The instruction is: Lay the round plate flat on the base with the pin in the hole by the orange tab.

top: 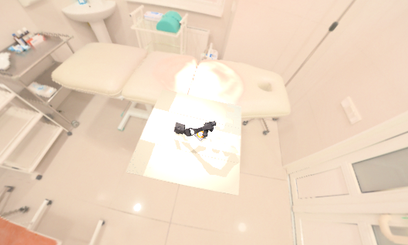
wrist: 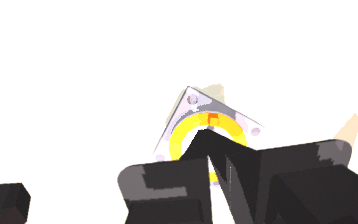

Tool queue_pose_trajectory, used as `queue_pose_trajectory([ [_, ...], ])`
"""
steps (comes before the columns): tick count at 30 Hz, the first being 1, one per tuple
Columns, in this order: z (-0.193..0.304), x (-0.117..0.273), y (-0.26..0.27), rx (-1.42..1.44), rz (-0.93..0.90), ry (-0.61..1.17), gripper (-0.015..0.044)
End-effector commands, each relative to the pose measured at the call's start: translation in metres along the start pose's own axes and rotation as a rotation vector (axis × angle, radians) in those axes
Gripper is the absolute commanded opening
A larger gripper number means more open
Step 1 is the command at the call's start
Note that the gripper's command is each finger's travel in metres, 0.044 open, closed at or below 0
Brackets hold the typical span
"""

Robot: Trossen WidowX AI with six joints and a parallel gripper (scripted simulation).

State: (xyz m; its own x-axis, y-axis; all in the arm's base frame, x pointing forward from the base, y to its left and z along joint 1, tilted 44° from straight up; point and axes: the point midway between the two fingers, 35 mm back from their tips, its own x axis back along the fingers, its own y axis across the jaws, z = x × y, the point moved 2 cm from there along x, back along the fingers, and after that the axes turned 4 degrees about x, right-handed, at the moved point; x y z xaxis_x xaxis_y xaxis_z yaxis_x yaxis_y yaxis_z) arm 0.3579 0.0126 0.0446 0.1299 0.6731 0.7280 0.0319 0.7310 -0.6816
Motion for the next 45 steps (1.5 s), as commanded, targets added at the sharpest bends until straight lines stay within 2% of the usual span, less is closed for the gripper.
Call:
queue_pose_trajectory([
  [1,0.001,-0.016,0.001,0.016,0.007,0.013,0.0],
  [9,0.003,-0.048,-0.001,0.016,0.009,0.013,0.0],
  [45,0.012,-0.049,-0.036,0.016,0.01,0.014,0.0],
])
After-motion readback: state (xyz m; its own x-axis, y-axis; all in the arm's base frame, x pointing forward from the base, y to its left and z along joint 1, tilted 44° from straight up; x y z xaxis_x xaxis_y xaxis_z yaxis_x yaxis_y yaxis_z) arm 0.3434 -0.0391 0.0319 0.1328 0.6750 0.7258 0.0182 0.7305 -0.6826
